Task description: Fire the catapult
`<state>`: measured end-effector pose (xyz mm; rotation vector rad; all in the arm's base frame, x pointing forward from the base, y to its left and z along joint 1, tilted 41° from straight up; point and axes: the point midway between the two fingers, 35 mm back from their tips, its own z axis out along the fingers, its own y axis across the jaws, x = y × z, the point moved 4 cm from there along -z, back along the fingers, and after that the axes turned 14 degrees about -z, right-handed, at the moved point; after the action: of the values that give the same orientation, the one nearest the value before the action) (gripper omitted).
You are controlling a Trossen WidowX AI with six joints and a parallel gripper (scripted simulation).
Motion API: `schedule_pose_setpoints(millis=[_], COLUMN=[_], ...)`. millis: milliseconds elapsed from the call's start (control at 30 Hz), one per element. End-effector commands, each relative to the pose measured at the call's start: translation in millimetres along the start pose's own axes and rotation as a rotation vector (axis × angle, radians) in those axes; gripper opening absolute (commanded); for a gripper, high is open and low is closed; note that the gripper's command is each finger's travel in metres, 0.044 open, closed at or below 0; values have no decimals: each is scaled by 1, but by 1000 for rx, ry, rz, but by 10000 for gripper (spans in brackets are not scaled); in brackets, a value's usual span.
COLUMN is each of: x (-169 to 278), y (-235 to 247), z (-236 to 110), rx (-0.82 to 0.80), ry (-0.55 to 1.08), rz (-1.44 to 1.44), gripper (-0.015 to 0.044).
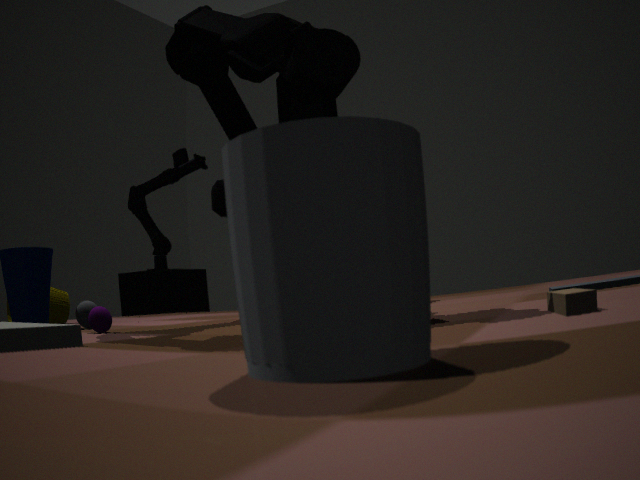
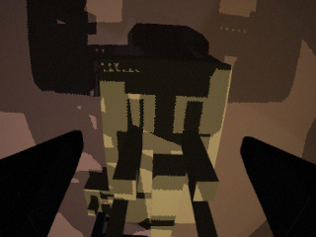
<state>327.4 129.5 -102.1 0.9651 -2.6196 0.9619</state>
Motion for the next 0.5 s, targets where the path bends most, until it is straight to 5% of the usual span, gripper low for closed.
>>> schedule_pose_setpoints(millis=[0, 133, 467], x=[2, 2, 1], y=[0, 0, 0], z=[9, 11, 7], rx=[5, 5, 0], ry=[7, 7, 3], rz=[-7, -7, 0], gripper=[440, 440, 177])
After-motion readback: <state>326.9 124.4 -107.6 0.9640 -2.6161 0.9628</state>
